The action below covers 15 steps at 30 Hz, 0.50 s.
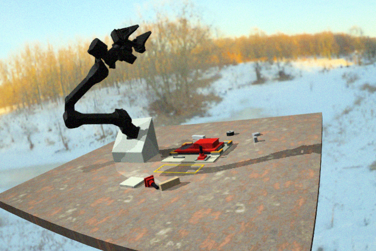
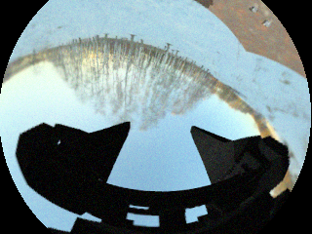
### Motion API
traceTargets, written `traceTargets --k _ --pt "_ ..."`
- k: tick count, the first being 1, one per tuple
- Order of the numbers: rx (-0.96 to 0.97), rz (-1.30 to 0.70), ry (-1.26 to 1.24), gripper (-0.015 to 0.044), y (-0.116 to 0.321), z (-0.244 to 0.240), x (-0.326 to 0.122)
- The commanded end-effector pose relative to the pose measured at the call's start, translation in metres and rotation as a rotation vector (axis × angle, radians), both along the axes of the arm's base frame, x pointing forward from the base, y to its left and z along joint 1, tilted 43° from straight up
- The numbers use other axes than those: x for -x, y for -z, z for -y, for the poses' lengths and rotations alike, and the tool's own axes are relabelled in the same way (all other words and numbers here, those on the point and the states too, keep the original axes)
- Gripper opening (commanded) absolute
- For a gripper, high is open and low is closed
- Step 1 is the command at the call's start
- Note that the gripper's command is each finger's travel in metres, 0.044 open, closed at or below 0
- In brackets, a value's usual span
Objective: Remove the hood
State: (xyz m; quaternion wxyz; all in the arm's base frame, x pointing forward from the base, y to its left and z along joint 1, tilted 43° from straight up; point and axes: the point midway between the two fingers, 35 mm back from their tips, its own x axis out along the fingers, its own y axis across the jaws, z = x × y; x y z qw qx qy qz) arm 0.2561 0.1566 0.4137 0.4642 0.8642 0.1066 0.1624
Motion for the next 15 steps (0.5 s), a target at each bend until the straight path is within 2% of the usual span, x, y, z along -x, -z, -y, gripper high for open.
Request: traceTargets --k 1,4,15 --pt "0.174 -0.080 0.066 0.0440 0.029 -0.007 -0.029" --pt "0.303 -0.136 0.096 0.0440 0.051 -0.012 -0.046" --pt "1.132 -0.527 0.120 0.0440 0.200 -0.001 -0.117"
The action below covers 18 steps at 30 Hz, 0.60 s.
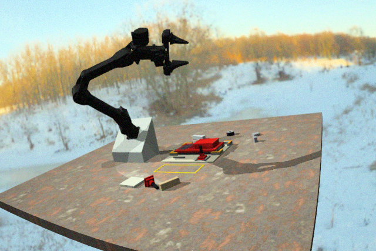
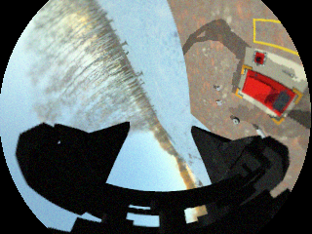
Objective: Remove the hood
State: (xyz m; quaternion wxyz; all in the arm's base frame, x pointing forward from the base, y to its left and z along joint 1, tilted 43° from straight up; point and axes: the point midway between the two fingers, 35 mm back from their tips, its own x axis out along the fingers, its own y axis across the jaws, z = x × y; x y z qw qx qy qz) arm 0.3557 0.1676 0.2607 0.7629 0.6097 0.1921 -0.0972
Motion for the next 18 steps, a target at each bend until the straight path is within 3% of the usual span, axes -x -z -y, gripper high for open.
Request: traceTargets --k 1,10,18 --pt "0.322 -0.202 -0.015 0.0440 0.061 0.014 -0.021" --pt "0.897 -0.702 -0.193 0.0440 0.181 0.063 -0.027" --pt "1.266 -1.213 -0.529 0.0440 0.265 0.117 -0.001"
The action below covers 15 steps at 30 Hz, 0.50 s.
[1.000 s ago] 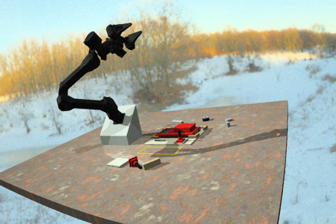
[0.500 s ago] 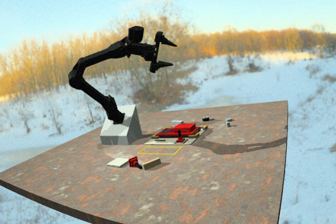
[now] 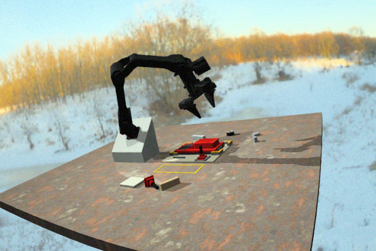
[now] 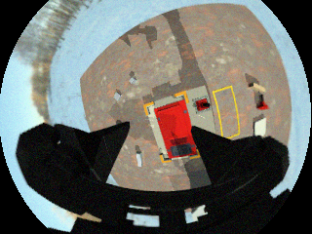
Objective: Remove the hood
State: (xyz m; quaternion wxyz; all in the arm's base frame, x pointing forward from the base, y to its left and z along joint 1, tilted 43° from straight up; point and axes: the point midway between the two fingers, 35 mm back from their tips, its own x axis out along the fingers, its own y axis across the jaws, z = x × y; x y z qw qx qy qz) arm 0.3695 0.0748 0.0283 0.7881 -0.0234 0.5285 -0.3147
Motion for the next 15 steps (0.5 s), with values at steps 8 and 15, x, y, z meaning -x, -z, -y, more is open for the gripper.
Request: traceTargets --k 8,15 --pt "0.211 -0.460 -0.147 0.0440 0.053 0.040 0.024" --pt "0.211 -0.460 -0.147 0.0440 0.055 0.040 0.023"
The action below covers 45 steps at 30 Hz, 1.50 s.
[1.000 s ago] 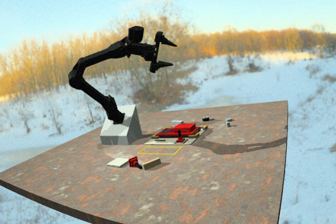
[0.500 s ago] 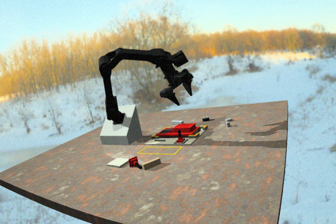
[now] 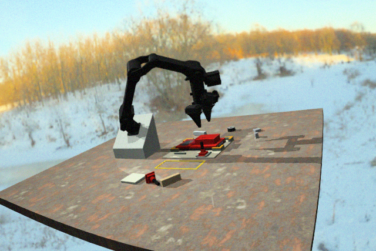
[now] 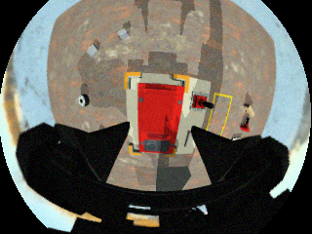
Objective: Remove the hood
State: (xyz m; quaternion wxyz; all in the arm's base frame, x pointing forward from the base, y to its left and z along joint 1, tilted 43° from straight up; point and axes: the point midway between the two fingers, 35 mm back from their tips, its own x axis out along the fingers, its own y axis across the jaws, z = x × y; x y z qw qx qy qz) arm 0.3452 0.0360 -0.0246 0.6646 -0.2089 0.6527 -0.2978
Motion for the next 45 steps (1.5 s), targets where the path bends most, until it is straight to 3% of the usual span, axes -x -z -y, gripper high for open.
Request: traceTargets --k 1,45 --pt "0.006 -0.011 -0.006 0.0440 0.002 0.001 -0.002" --pt "0.007 -0.011 -0.007 0.0440 0.030 0.027 -0.001"
